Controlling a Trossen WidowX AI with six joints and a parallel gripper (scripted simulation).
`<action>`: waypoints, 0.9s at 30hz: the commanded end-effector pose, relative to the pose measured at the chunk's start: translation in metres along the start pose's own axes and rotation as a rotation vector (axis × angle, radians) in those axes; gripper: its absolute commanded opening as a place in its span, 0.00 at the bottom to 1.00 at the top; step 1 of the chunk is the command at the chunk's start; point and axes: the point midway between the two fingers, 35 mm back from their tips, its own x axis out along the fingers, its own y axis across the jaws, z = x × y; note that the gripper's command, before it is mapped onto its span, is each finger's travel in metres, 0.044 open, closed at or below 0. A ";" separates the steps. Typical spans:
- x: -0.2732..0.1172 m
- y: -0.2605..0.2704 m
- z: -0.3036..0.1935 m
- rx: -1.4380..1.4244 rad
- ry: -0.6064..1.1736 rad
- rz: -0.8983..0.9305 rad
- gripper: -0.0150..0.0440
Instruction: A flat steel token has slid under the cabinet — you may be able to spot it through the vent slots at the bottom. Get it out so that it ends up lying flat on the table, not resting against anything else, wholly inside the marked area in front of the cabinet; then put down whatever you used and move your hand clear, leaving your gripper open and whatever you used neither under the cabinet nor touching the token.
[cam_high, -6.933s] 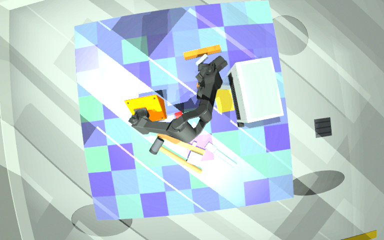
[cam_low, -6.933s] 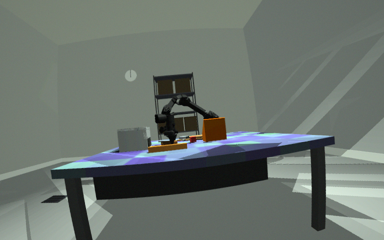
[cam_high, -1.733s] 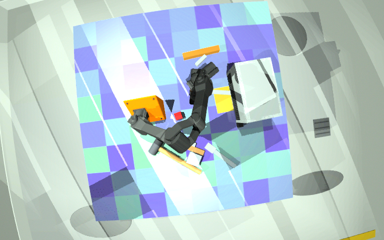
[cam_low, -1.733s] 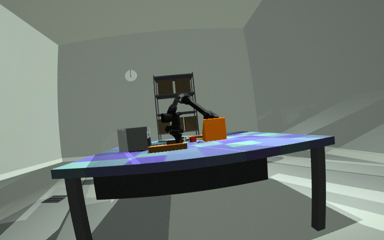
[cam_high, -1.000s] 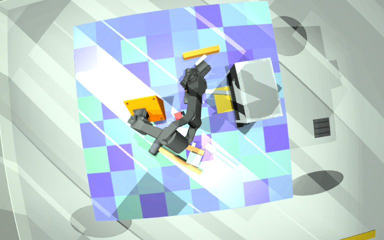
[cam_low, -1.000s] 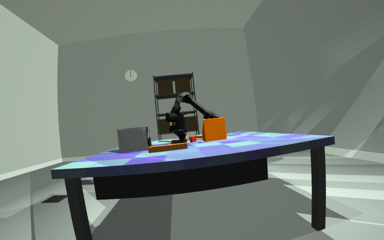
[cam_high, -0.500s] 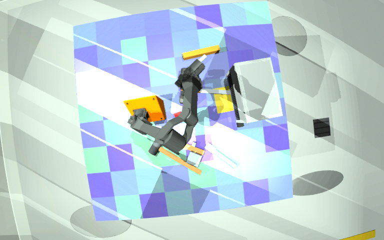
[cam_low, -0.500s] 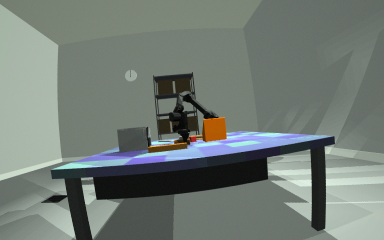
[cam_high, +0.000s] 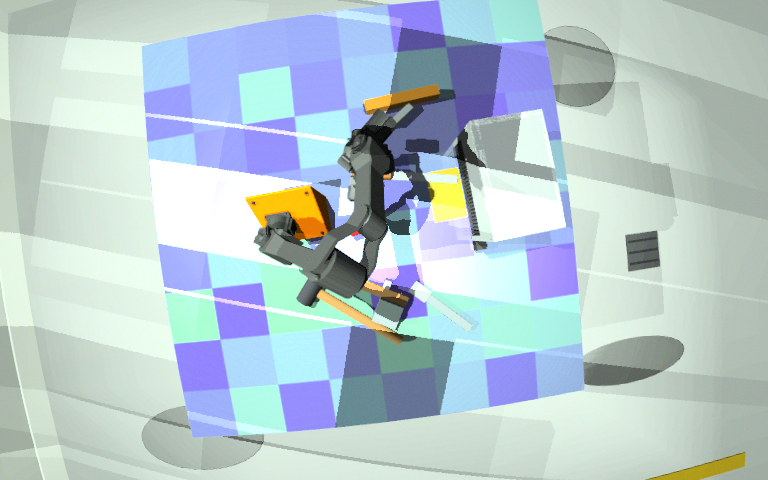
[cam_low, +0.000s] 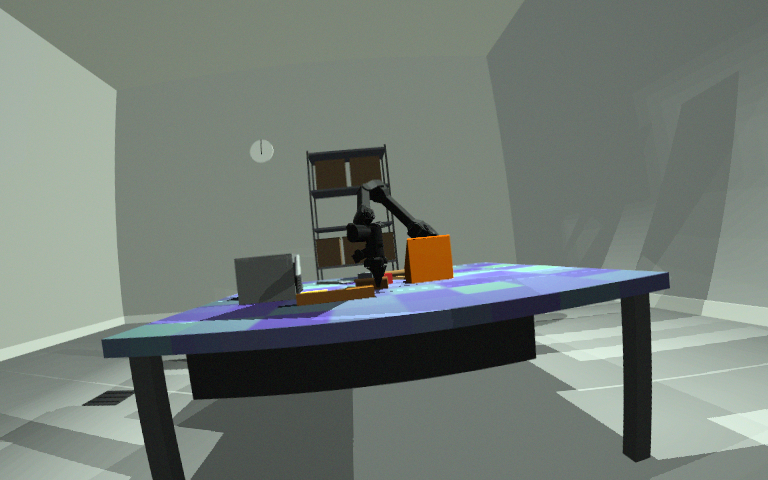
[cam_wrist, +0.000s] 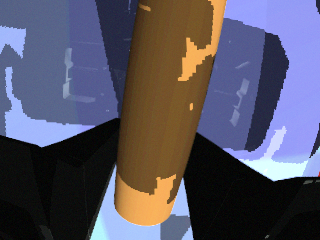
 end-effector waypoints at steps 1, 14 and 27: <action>0.001 0.000 -0.010 -0.005 0.003 -0.003 0.25; -0.001 0.001 -0.007 0.045 0.001 -0.001 0.25; -0.002 0.001 -0.006 0.144 0.001 -0.002 0.25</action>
